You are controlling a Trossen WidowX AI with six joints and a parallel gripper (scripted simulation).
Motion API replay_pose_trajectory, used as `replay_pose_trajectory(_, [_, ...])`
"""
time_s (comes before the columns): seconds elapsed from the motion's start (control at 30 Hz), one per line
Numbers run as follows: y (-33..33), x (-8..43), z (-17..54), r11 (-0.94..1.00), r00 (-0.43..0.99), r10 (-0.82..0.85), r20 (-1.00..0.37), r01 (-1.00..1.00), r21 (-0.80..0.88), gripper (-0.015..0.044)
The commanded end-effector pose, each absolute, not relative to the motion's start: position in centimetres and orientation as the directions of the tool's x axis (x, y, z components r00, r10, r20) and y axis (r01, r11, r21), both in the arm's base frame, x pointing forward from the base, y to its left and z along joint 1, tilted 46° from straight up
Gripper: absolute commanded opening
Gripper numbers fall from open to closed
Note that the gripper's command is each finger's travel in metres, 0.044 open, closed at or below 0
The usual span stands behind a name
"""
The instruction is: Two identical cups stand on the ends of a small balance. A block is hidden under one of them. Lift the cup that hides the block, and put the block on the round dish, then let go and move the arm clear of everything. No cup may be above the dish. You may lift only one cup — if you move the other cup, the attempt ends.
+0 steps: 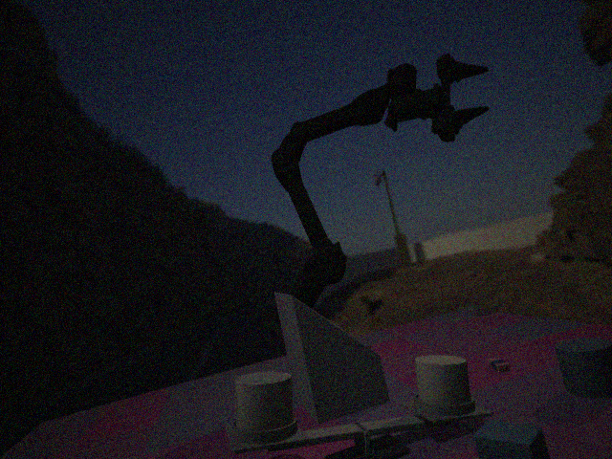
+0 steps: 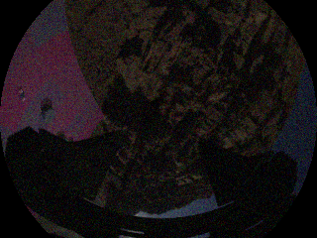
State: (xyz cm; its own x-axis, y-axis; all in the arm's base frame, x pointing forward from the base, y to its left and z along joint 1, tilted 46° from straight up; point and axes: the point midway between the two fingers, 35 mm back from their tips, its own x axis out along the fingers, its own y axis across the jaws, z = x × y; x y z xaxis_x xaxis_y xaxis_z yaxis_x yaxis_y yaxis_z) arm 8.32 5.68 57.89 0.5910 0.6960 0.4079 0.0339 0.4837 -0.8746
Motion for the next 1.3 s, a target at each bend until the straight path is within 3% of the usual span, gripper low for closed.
replay_pose_trajectory(0.0, [8.7, 8.7, 56.3, 0.406, 0.608, 0.715, 0.344, 0.039, -0.913, 0.044])
replay_pose_trajectory(0.7, [17.1, 15.3, 46.9, 0.101, 0.718, 0.696, 0.004, -0.092, -0.991, 0.044])
replay_pose_trajectory(1.27, [16.9, 21.9, 38.5, 0.028, 0.769, 0.59, -0.245, -0.323, -0.946, 0.044])
